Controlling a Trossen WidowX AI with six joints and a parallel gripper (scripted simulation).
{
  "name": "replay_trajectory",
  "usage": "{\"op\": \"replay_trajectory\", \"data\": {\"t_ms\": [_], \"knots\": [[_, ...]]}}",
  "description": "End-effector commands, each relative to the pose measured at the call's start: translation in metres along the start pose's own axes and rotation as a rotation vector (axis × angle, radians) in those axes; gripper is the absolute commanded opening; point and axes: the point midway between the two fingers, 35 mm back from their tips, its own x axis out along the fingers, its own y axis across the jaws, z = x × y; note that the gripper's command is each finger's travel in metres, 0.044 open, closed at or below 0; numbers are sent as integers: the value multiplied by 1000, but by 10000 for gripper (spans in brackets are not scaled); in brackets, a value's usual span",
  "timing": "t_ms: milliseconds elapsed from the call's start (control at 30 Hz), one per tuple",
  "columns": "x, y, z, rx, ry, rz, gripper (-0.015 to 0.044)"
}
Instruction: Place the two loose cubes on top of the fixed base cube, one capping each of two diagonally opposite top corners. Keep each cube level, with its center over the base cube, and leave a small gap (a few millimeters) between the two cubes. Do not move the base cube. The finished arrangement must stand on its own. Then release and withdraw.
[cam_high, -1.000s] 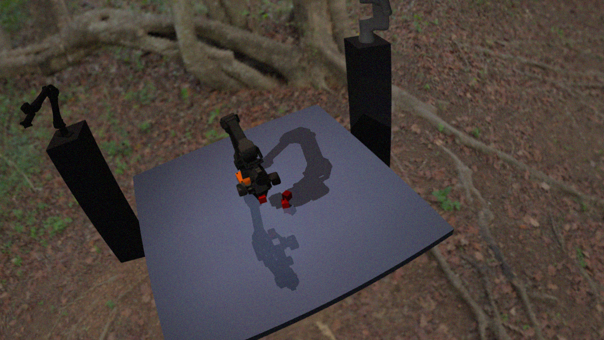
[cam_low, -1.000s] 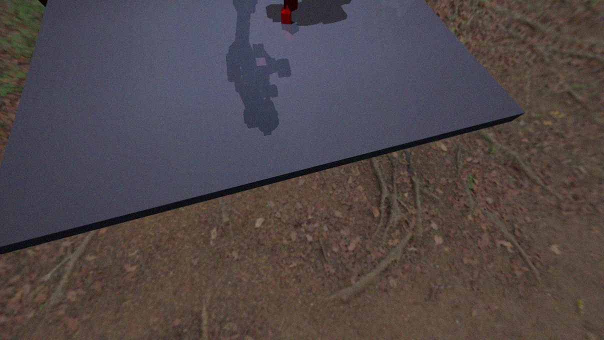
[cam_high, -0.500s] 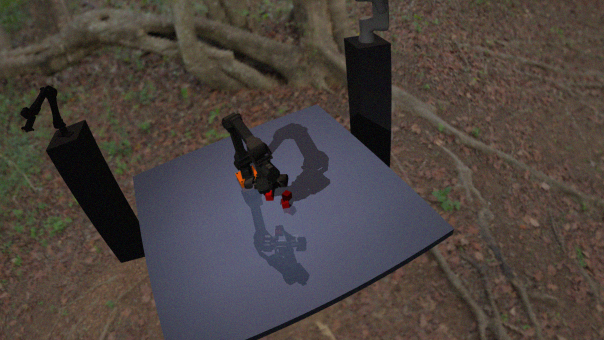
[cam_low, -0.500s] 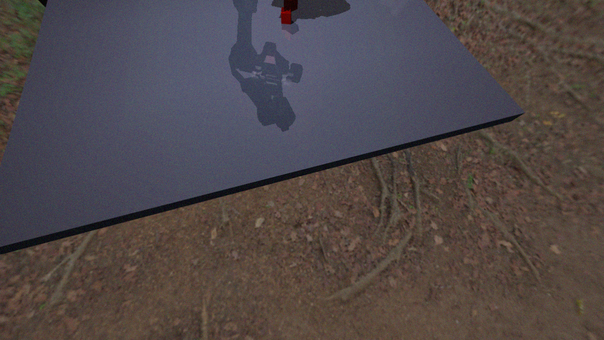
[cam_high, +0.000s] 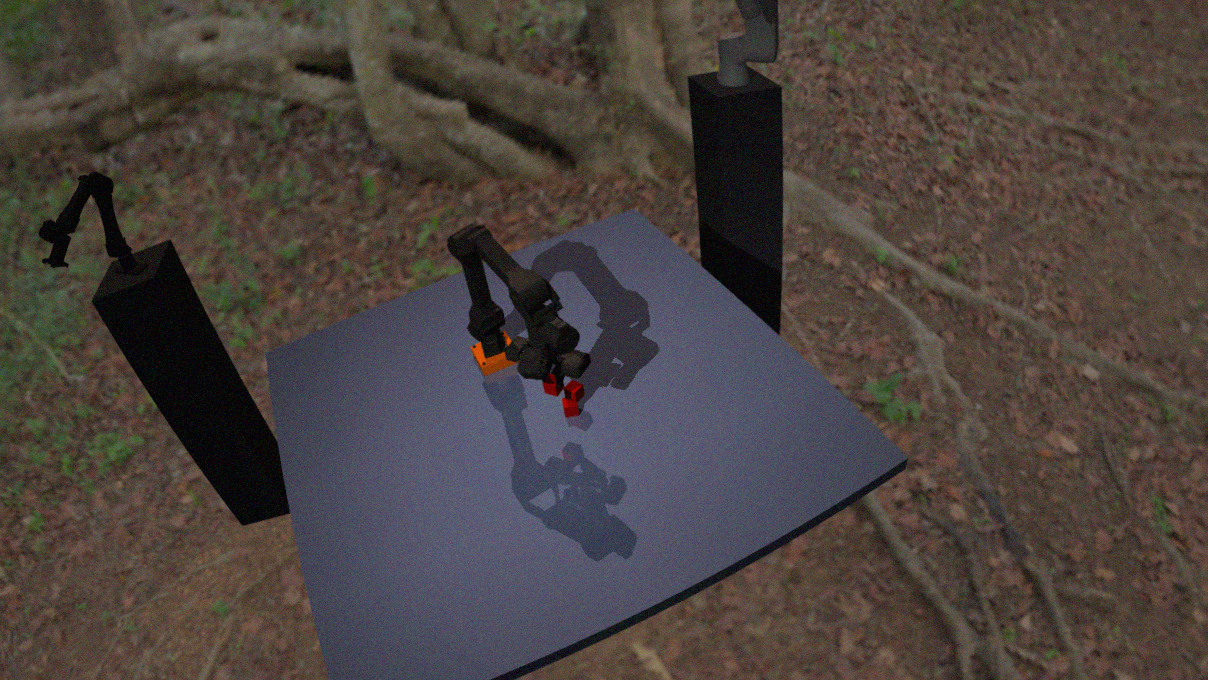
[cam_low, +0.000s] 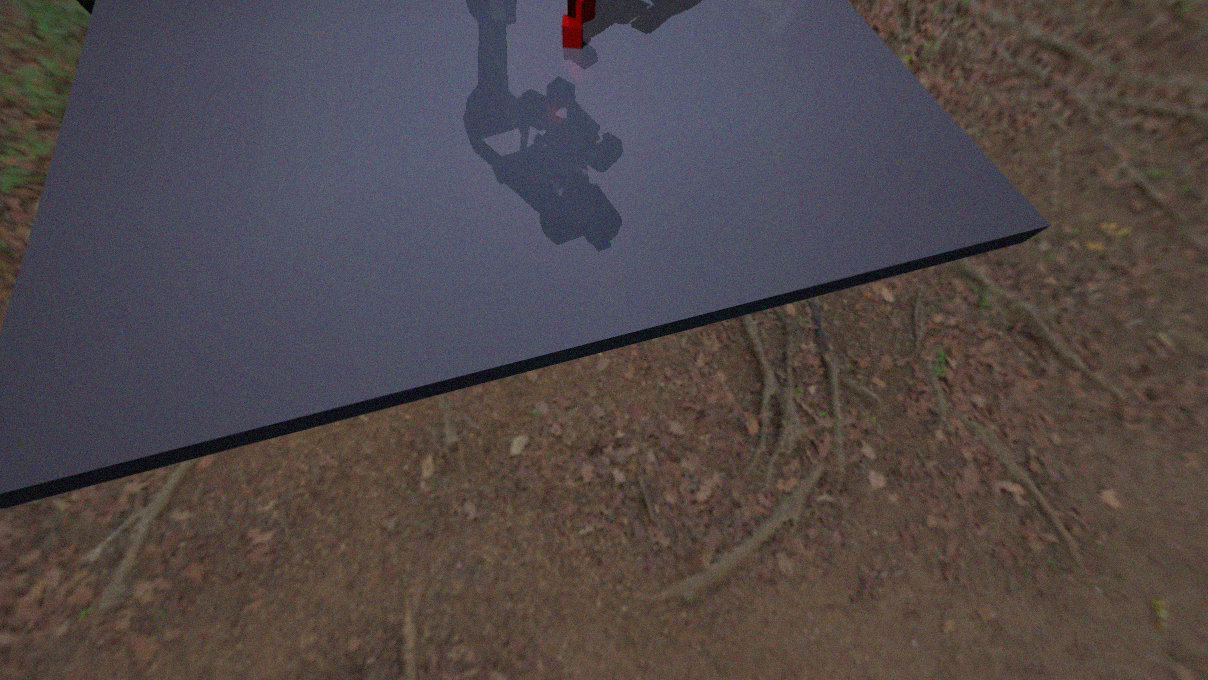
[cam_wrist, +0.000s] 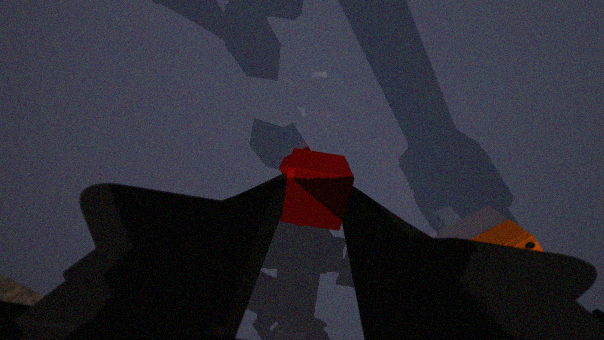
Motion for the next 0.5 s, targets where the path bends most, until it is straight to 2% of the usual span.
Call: {"op": "replay_trajectory", "data": {"t_ms": [0,267,467], "knots": [[1,5,-9,97,4,1,105],[2,7,-14,165,5,1,105],[18,6,-14,163,-1,-1,105]]}}
